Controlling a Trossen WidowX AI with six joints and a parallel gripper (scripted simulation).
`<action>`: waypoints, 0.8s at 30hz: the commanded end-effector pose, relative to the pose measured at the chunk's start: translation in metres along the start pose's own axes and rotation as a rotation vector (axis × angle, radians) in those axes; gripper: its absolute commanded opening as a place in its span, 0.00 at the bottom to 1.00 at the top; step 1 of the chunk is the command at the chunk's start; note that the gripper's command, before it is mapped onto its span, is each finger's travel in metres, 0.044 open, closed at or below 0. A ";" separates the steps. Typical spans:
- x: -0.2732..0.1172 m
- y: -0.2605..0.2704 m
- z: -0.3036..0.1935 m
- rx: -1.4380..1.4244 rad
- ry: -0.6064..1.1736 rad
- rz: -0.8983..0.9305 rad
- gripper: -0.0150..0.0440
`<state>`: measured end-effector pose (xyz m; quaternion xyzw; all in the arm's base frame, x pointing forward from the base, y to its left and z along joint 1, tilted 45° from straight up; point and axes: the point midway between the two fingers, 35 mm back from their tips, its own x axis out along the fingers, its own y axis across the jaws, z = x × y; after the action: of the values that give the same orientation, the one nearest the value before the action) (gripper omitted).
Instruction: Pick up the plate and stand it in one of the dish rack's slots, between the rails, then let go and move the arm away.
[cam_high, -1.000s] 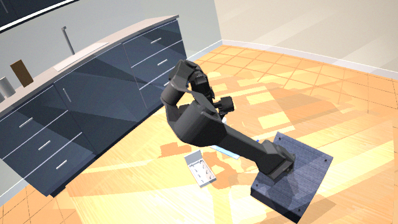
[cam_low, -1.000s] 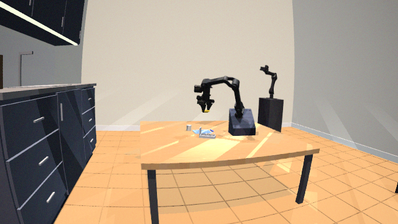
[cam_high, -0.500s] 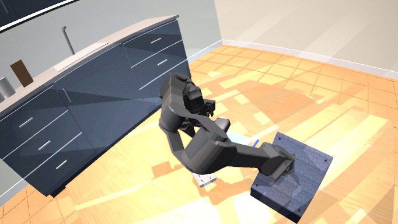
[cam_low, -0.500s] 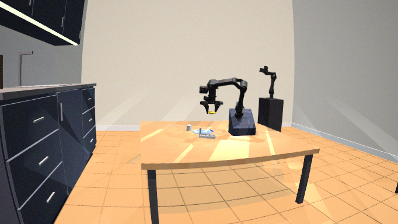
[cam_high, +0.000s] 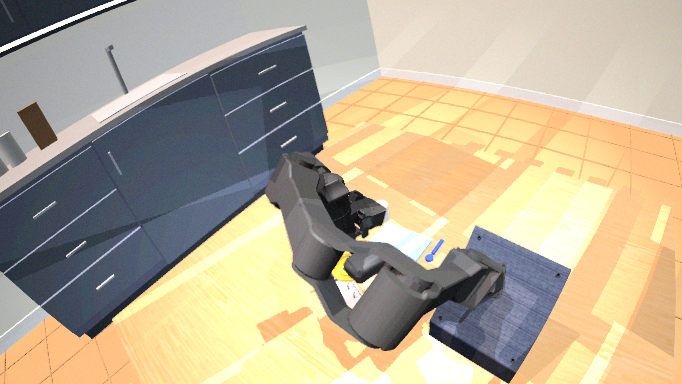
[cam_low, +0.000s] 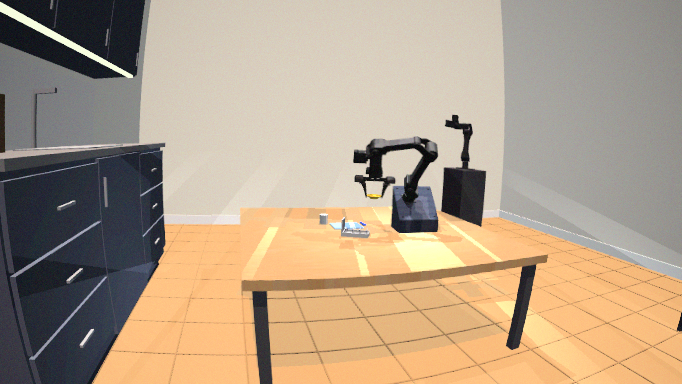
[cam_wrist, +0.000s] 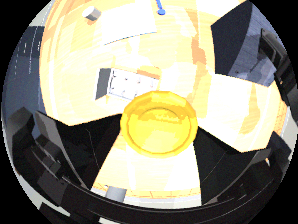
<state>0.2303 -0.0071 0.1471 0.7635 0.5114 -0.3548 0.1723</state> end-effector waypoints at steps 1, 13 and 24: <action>0.003 -0.015 -0.006 0.124 0.009 -0.009 0.25; 0.018 -0.019 0.003 0.089 -0.094 -0.030 0.25; 0.048 -0.020 0.028 -0.062 -0.339 -0.049 0.25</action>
<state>0.2150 0.0147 0.1061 0.6929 0.5049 -0.4524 0.2455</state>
